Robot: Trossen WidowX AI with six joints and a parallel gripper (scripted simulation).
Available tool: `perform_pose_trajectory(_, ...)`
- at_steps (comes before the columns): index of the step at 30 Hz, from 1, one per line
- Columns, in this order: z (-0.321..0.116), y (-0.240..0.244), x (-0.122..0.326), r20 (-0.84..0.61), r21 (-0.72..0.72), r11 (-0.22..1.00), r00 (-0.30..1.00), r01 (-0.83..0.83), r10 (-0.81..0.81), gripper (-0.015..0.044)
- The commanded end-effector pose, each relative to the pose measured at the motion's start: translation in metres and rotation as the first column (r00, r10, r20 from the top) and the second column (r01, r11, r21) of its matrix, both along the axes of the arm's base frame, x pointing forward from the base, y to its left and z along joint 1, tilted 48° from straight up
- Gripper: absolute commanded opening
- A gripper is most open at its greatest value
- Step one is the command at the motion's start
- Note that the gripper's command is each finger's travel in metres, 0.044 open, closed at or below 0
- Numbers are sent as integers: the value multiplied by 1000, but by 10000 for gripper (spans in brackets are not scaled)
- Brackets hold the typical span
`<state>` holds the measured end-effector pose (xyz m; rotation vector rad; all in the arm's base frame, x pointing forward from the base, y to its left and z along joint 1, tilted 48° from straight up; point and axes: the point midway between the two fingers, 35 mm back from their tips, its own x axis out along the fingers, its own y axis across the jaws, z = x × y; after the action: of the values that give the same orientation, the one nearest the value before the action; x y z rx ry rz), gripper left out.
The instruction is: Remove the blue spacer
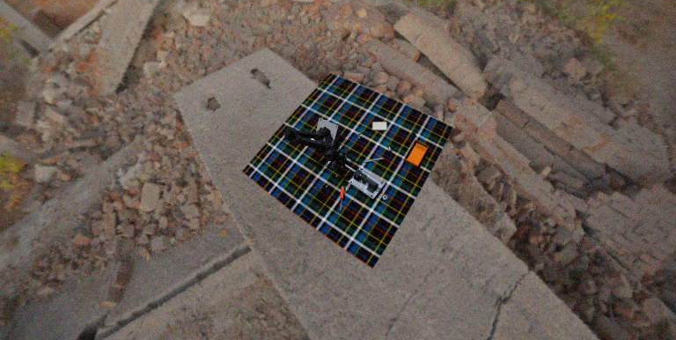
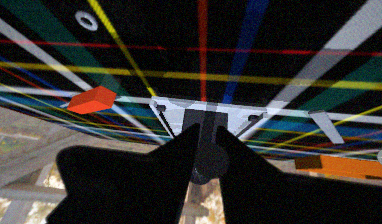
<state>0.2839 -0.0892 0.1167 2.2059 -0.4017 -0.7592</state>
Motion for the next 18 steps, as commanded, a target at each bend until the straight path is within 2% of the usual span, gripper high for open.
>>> perform_pose_trajectory(1, -1, 0, 2, -1, 3, 1000, 1000, -1, 1, 0)
perform_pose_trajectory(18, 0, 1, 7, 0, 3, 1000, 1000, -1, 1, 0)
